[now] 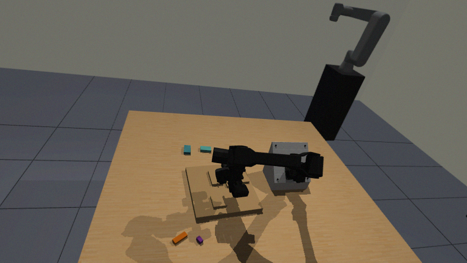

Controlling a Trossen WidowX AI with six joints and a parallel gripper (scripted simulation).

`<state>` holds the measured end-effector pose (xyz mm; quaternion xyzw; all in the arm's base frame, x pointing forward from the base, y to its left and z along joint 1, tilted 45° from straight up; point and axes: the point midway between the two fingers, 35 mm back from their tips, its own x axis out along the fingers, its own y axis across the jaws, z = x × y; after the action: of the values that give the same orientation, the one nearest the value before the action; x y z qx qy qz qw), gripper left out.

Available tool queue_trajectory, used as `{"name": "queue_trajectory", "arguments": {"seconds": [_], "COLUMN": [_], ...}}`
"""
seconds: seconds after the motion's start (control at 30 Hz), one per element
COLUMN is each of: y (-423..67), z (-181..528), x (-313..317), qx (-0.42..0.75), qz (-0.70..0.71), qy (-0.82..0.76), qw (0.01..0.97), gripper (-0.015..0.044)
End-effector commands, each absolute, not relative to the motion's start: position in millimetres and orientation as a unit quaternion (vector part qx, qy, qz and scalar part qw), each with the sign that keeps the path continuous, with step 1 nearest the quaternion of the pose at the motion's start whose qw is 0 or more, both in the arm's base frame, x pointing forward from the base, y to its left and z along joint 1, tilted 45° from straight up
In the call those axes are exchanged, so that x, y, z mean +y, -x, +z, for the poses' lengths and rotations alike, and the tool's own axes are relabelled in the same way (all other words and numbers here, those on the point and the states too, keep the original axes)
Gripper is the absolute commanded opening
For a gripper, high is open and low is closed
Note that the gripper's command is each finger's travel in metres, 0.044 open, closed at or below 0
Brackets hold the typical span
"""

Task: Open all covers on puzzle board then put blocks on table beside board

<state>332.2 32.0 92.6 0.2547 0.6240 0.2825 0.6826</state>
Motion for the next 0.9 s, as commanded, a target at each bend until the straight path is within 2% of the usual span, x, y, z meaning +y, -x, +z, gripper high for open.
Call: {"name": "queue_trajectory", "arguments": {"seconds": [0.0,0.87], "y": [-331.2,-332.9], "z": [88.4,69.9], "x": [34.7,52.4], "qx": [0.627,0.627], "qz": [0.28,0.28], "qy": [-0.256,-0.256], "qw": [0.68,0.68], "gripper": [0.0,0.0]}}
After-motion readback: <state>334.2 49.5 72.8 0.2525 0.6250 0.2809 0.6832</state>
